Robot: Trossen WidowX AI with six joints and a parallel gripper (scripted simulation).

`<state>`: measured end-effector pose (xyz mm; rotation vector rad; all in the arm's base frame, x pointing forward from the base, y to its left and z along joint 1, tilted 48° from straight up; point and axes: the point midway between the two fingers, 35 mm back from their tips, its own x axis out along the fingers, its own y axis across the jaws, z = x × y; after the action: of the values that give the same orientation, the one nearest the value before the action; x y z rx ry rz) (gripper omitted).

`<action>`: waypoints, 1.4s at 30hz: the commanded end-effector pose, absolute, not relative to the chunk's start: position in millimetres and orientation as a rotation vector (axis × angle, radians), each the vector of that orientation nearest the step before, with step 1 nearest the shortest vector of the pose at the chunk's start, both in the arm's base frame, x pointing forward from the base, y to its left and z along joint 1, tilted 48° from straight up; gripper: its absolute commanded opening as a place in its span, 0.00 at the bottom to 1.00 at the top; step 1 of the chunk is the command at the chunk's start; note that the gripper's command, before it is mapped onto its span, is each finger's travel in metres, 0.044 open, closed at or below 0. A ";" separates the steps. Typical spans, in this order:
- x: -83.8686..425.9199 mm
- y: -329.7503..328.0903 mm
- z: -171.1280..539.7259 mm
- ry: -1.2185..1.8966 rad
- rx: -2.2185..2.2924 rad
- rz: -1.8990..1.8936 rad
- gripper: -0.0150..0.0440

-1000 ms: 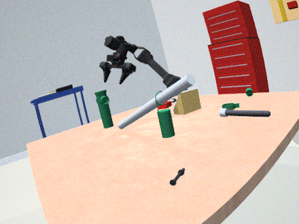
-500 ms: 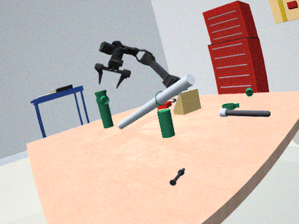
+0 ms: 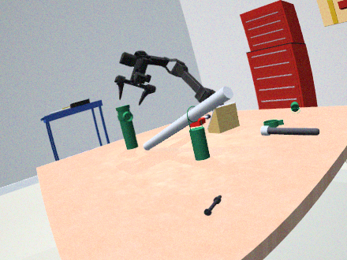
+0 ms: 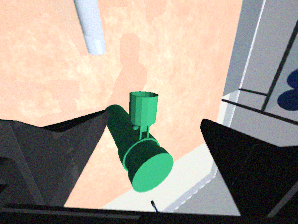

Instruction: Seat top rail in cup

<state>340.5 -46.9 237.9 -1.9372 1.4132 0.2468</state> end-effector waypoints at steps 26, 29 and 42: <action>348.8 -86.6 206.1 1.419 -1.942 0.256 1.00; 350.7 -90.3 203.6 1.419 -1.942 0.256 1.00; 358.1 -106.9 193.1 1.418 -1.944 0.252 1.00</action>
<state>356.5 -102.6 198.0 -1.9403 1.4180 0.2446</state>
